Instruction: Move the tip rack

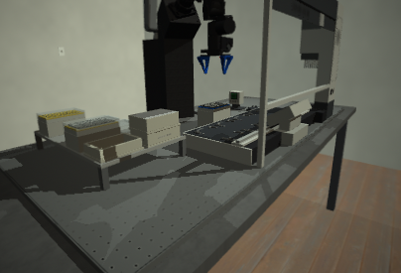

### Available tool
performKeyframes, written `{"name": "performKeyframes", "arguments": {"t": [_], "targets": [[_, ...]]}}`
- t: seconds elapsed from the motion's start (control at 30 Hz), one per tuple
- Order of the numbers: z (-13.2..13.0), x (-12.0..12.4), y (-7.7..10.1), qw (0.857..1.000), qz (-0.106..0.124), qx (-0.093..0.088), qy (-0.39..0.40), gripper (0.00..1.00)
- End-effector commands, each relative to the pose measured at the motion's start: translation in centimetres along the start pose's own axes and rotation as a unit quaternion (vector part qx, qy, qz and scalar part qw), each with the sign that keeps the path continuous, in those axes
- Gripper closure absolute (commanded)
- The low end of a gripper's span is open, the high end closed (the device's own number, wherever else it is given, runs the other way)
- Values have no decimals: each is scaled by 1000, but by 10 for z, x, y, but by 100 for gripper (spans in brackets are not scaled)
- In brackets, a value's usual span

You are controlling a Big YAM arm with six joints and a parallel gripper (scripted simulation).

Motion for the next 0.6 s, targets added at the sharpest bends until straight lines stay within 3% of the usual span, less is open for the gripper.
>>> {"name": "performKeyframes", "arguments": {"t": [0.0,0.57], "targets": [[2,3,-7,1000,3,-2,4,0],[3,3,-32,1000,3,-3,4,0]]}}
Point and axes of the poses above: the point where the finger pads meet when closed, its own y axis back along the fingers, its own z axis across the jaws, x = y × z, the point moved 7 cm from there along y, back along the fingers, and after that the axes turned 5 degrees about y, right-handed, at the moved point
